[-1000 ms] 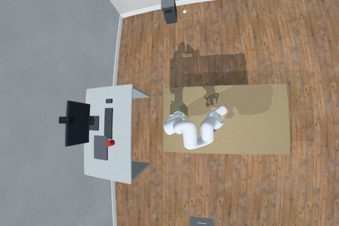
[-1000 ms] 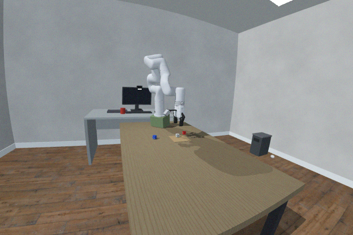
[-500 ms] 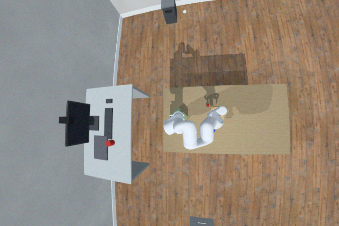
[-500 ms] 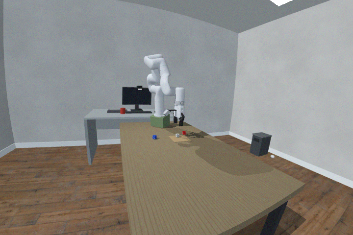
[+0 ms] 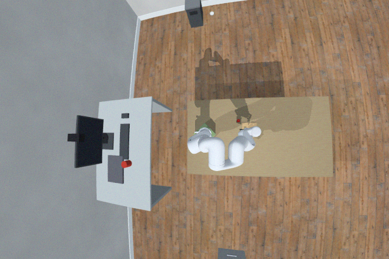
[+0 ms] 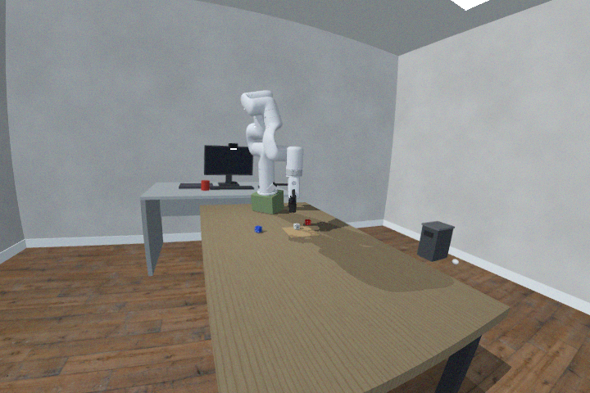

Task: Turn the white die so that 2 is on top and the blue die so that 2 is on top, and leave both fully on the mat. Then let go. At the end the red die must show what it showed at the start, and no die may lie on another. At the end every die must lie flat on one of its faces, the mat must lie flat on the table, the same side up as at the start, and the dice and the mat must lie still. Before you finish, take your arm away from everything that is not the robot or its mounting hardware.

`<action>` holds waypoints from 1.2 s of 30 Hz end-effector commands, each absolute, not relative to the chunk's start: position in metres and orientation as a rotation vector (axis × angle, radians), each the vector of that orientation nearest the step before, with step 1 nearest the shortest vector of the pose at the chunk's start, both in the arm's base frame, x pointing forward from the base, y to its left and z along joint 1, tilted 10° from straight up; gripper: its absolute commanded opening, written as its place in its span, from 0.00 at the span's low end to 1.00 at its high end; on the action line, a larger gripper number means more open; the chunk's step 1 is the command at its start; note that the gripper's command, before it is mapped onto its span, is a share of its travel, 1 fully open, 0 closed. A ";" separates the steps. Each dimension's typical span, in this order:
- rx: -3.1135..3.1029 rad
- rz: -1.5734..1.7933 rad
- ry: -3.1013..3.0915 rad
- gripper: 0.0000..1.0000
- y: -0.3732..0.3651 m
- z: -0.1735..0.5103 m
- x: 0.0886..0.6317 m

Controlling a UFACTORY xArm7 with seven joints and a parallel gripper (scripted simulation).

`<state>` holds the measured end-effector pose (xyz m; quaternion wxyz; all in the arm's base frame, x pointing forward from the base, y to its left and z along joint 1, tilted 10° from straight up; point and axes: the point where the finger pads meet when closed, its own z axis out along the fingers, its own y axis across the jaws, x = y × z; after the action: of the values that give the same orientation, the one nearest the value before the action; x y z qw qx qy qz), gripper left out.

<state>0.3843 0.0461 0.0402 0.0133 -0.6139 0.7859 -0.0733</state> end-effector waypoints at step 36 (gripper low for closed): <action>-0.156 -0.162 3.026 1.00 -0.045 0.044 0.391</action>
<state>0.3898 -0.0352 0.0432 0.0490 -0.1144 0.9910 -0.0500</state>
